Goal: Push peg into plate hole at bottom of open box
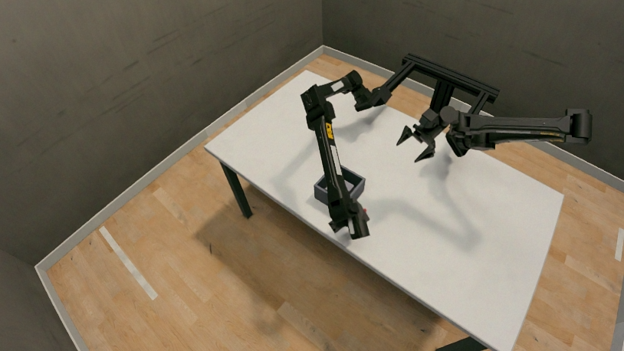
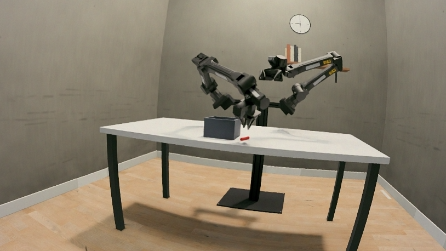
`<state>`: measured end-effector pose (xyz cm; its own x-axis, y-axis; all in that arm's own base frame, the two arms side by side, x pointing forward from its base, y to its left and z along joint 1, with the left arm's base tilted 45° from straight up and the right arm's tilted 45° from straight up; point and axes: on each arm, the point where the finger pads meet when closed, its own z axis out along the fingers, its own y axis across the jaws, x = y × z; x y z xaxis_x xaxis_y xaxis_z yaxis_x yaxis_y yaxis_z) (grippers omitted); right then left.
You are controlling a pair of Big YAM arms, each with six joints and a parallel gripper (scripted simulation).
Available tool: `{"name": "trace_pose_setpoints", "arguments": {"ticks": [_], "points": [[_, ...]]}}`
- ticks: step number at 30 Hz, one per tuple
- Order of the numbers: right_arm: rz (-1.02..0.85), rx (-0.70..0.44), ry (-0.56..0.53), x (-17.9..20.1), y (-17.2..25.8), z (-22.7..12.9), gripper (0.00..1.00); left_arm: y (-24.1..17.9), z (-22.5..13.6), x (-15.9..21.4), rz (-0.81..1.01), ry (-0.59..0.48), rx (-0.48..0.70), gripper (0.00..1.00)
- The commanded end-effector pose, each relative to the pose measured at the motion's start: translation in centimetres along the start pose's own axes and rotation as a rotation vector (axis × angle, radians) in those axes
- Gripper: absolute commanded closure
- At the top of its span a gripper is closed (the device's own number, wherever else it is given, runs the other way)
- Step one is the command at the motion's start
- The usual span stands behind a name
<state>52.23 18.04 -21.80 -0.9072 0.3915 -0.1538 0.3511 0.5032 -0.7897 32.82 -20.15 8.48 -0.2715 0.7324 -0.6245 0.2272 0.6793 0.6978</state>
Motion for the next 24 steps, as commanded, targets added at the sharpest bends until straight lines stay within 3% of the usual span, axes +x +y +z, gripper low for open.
{"name": "trace_pose_setpoints", "arguments": {"ticks": [1,12,20,24], "points": [[0.055,0.001,0.003,-1.3,0.2,-0.8,0.75,0.2,0.2,-1.3,-0.007,-0.020,-0.005,0.00],[0.055,-0.016,-0.001,-1.9,-0.3,-1.9,0.75,0.2,0.2,-1.3,-0.007,-0.020,-0.005,0.00],[0.039,0.030,0.022,-1.6,-0.4,1.1,0.75,0.2,0.2,-1.3,-0.007,-0.020,-0.005,0.00],[0.028,0.035,0.008,-0.8,0.0,0.9,0.75,0.2,0.2,-1.3,-0.007,-0.020,-0.005,0.00]]}}
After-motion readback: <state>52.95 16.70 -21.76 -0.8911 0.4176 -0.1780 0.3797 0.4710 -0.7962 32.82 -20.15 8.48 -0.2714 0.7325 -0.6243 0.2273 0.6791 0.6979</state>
